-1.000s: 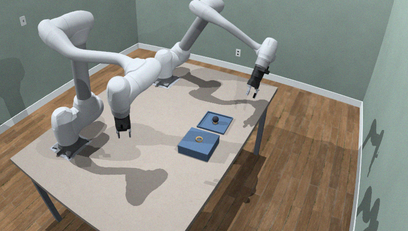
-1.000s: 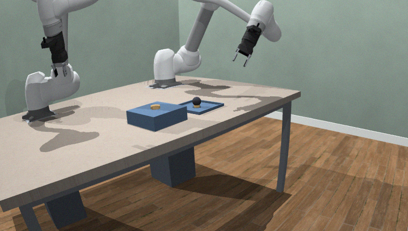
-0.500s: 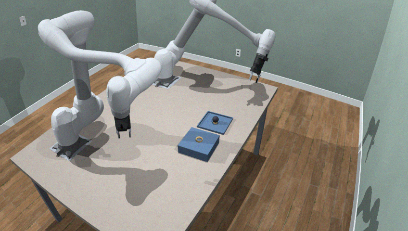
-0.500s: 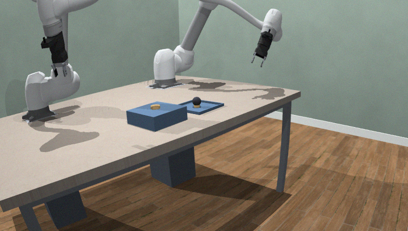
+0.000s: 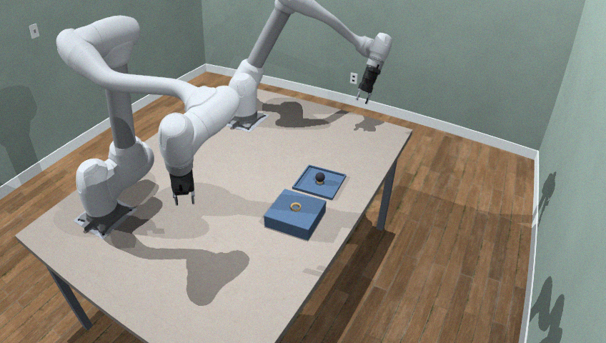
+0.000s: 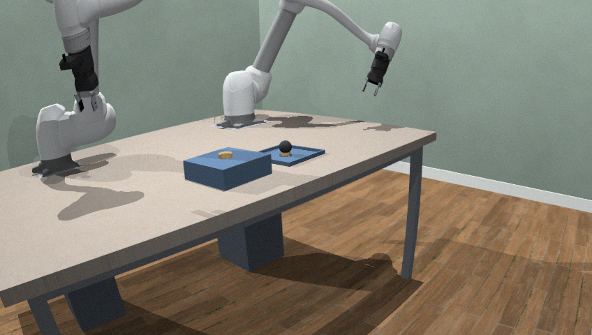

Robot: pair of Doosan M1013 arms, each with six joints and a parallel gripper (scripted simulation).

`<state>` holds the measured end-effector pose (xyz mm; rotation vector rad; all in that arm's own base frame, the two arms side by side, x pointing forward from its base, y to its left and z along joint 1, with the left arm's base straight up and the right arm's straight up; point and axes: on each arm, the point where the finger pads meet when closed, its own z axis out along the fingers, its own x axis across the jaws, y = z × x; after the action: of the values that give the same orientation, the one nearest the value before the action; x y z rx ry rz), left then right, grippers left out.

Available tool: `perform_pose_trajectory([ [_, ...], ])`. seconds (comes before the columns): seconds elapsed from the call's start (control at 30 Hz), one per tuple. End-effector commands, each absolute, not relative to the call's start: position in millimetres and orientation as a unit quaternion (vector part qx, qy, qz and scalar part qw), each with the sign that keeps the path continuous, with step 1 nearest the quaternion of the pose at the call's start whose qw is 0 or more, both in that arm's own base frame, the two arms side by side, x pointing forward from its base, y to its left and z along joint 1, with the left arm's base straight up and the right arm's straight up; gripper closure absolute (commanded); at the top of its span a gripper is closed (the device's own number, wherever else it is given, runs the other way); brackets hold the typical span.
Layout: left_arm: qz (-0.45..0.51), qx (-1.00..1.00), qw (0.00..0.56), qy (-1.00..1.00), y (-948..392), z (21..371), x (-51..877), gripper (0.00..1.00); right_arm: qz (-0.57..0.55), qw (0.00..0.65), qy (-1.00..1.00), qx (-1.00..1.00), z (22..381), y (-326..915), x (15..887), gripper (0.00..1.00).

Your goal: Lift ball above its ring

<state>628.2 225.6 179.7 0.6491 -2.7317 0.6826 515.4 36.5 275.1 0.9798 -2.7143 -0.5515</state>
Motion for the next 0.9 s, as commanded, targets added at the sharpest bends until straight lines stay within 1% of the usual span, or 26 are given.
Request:
perform_pose_trajectory([
  [0.0, 0.239, 0.205, 0.121, -0.941, 273.7, 175.7, 577.4, 0.00, -0.187, 0.101, -0.919, 0.332, 275.7, 36.6, 515.6, 0.00],
  [0.37, 0.265, 0.151, 0.111, -0.946, 368.7, 163.5, 400.8, 0.00, -0.187, 0.101, -0.919, 0.332, 275.7, 36.6, 515.6, 0.00],
  [0.43, 0.265, 0.151, 0.111, -0.946, 368.7, 163.5, 400.8, 0.00, -0.187, 0.101, -0.919, 0.332, 275.7, 36.6, 515.6, 0.00],
  [0.47, 0.270, 0.144, 0.109, -0.946, 382.5, 161.7, 361.6, 0.00, -0.187, 0.101, -0.919, 0.332, 275.7, 36.6, 515.6, 0.00],
  [0.5, 0.274, 0.137, 0.108, -0.946, 386.3, 160.9, 342.7, 0.00, -0.187, 0.101, -0.919, 0.332, 275.7, 36.6, 515.6, 0.00],
  [0.87, 0.323, 0.076, 0.079, -0.940, 391.4, 156.8, 156.3, 0.00, -0.187, 0.101, -0.919, 0.332, 275.7, 36.6, 515.6, 0.00],
])
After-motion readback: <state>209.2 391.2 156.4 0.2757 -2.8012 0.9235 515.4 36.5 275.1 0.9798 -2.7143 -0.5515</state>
